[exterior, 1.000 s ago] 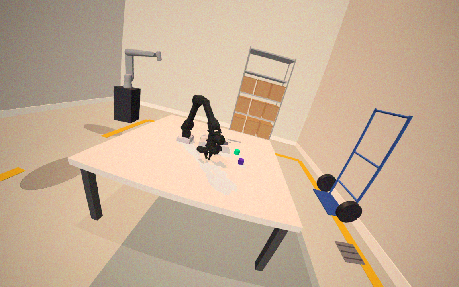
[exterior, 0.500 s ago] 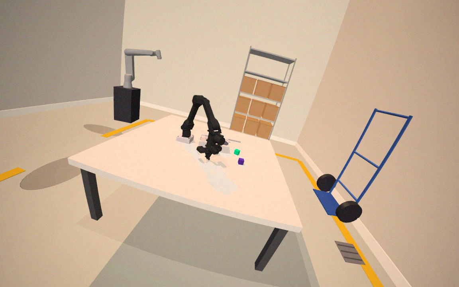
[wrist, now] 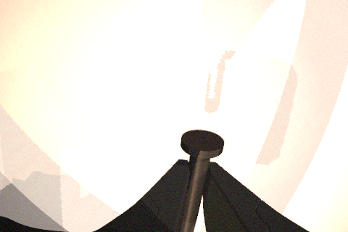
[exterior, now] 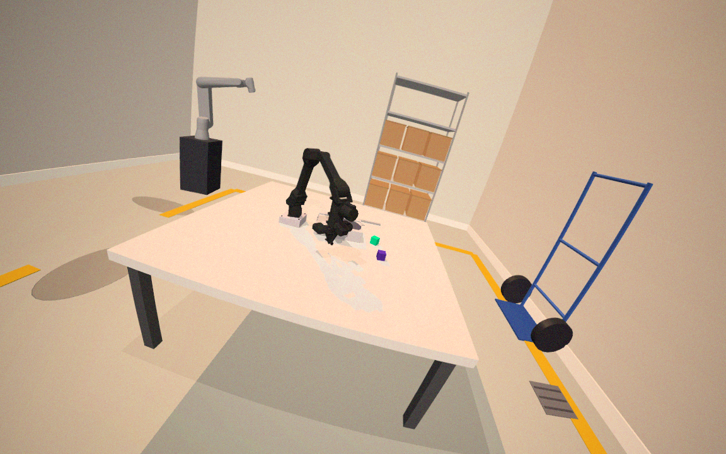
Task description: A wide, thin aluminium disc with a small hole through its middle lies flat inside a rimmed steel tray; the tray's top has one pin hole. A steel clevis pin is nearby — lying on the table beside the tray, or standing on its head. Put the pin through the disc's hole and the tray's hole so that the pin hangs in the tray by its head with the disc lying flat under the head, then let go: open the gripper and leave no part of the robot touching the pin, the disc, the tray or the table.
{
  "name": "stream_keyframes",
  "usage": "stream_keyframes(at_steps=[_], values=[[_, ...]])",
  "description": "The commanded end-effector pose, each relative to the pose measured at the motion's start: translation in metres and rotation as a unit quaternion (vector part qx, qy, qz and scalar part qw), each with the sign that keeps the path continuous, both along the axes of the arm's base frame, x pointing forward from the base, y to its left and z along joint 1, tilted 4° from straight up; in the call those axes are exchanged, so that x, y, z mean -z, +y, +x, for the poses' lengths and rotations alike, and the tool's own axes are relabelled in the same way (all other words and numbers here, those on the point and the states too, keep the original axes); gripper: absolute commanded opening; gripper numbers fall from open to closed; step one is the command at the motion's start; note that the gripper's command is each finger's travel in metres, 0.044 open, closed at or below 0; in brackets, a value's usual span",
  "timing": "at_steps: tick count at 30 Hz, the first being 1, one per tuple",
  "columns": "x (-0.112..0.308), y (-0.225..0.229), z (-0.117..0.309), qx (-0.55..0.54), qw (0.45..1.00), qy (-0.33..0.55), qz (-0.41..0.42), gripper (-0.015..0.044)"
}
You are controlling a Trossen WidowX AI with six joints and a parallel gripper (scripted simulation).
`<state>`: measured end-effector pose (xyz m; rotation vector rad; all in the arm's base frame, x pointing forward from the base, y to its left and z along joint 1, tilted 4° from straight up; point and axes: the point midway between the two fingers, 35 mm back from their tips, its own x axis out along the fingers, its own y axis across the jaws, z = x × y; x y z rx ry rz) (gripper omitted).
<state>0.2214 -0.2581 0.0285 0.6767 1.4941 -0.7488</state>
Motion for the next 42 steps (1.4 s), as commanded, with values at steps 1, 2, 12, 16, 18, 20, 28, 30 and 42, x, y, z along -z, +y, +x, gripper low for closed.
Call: stream_keyframes(at_steps=[1, 2, 12, 16, 18, 20, 28, 30, 42], values=[[-0.013, -0.001, 0.002, 0.003, 1.0, -0.003, -0.003, 0.0], [-0.016, -0.001, 0.002, 0.003, 1.0, -0.003, -0.003, 0.0], [-0.026, -0.001, 0.002, 0.025, 1.0, -0.002, -0.003, 0.0], [-0.027, -0.003, 0.003, 0.093, 0.996, -0.004, -0.007, 0.0], [-0.028, -0.004, 0.003, 0.126, 0.992, -0.005, -0.009, 0.0], [-0.029, -0.005, 0.004, 0.16, 0.987, -0.006, -0.011, 0.0], [-0.03, -0.007, 0.004, 0.201, 0.979, -0.007, -0.013, 0.0], [-0.029, -0.007, 0.004, 0.203, 0.979, -0.007, -0.013, 0.0], [-0.011, -0.007, 0.003, 0.215, 0.977, -0.007, -0.014, 0.0]])
